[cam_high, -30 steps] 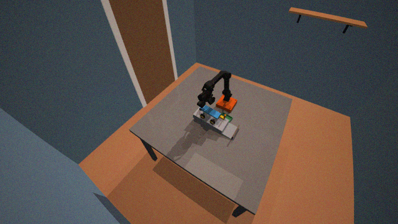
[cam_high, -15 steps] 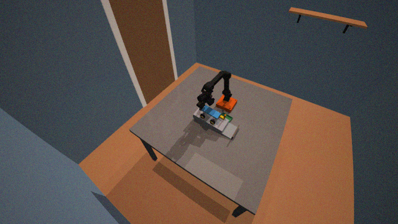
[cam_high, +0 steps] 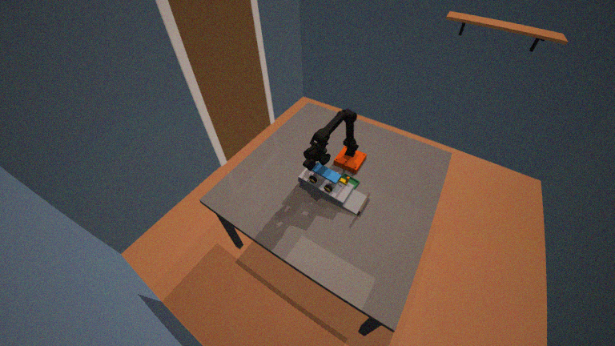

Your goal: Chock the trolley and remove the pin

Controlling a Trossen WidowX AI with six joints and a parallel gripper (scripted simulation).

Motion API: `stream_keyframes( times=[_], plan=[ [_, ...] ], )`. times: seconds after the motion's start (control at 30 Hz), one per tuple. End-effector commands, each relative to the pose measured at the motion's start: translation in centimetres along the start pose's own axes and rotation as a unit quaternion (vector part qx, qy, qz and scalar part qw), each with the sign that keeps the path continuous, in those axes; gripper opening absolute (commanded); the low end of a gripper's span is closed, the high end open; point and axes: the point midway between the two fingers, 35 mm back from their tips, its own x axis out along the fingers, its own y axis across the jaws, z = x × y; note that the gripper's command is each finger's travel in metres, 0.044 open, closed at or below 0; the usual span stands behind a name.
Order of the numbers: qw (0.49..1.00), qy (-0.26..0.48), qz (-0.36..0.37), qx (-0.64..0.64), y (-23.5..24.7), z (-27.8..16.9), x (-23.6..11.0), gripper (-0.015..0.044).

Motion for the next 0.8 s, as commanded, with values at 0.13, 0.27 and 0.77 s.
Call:
stream_keyframes(
  times=[0.13, 0.27, 0.77],
  plan=[
    [1.000, 0.000, 0.001, -0.003, 0.06, 0.00, 1.21, 0.0190],
    [1.000, 0.000, 0.000, 0.000, 0.04, -0.02, 0.88, 0.0111],
    [1.000, 0.000, 0.001, -0.001, 0.04, -0.06, 0.68, 0.0000]
  ],
)
